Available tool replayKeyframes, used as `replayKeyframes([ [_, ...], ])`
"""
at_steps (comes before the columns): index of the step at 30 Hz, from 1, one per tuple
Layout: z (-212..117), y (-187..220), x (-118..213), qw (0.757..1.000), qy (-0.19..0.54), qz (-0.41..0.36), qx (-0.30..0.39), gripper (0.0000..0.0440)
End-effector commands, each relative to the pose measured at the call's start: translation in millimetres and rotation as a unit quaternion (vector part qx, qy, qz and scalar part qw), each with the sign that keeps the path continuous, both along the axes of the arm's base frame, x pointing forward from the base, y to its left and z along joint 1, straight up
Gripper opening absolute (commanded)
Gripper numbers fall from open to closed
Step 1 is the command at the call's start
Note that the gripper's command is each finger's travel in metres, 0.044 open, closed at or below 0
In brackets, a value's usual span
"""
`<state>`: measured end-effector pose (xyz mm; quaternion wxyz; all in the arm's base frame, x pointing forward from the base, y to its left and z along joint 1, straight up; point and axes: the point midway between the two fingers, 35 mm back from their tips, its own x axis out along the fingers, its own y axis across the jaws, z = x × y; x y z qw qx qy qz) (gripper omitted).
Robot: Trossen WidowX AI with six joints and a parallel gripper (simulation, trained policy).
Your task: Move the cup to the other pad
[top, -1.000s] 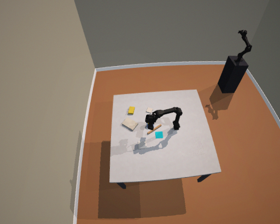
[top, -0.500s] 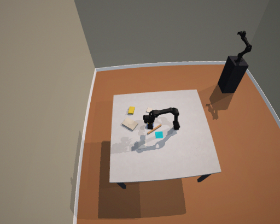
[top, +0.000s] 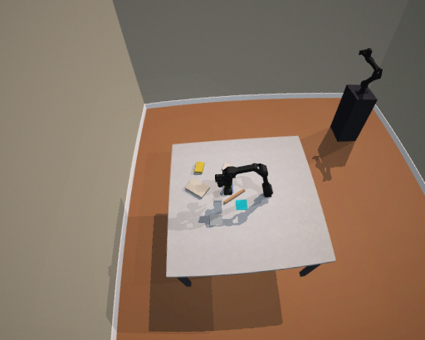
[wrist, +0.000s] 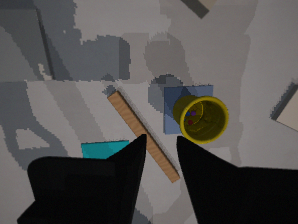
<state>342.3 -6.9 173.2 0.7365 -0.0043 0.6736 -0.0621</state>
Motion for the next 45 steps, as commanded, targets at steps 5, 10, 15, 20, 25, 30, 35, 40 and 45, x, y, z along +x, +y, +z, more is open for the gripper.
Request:
replayKeyframes([
  [5,-21,-15,-3,0.999,0.034,0.008,-0.008,0.0152],
  [10,-35,-24,-4,0.999,0.05,0.015,-0.009,0.0166],
  [15,-50,-32,-6,0.998,0.066,0.023,-0.009,0.0179],
  [20,-67,-38,-8,0.996,0.08,0.035,-0.007,0.0188],
  [25,-85,-42,-10,0.994,0.093,0.053,-0.003,0.0194],
  [30,-105,-43,-12,0.991,0.104,0.081,0.003,0.0196],
  [35,-116,-45,-13,0.987,0.111,0.117,0.005,0.0103],
  [40,-114,-46,-17,0.982,0.117,0.148,0.007,0.0021],
  [45,-103,-45,-19,0.979,0.116,0.17,0.011,0.0039],
])
